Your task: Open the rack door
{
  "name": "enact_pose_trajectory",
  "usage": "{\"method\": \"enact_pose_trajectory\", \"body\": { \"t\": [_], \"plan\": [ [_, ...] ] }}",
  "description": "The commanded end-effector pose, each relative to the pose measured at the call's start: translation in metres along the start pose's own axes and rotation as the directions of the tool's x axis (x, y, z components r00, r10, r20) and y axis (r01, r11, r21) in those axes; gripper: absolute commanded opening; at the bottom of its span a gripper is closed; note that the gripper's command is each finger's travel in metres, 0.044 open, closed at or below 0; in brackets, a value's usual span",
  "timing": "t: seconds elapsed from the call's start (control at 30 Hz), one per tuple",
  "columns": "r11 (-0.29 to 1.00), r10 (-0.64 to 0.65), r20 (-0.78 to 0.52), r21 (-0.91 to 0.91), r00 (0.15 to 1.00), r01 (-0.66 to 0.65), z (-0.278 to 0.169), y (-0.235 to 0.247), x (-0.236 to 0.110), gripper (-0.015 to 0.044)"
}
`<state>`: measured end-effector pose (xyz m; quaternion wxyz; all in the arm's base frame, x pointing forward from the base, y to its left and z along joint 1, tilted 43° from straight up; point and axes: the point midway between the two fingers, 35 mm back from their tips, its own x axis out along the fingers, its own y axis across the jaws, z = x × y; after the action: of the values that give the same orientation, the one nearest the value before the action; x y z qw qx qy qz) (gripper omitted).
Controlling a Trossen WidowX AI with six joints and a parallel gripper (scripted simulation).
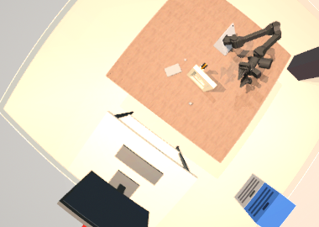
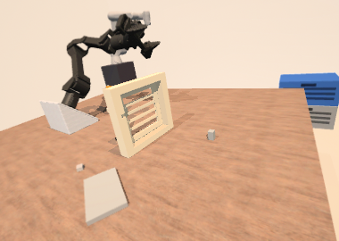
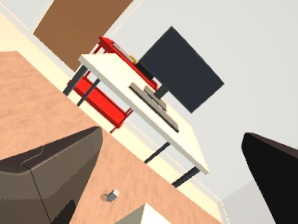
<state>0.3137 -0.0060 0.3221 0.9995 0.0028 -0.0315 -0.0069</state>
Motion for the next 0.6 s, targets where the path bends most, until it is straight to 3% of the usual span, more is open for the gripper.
{"method": "enact_pose_trajectory", "body": {
  "t": [0.0,0.13,0.57],
  "plan": [
    [1.0,-0.003,-0.003,0.004,1.0,0.004,-0.001,-0.001,0.0,0.0374],
    [0.996,-0.06,-0.062,0.059,0.996,0.064,-0.012,-0.018,0.009,0.0284],
    [0.999,-0.038,-0.39,-0.015,0.92,0.034,-0.065,-0.039,0.039,0.0284]
  ]
}}
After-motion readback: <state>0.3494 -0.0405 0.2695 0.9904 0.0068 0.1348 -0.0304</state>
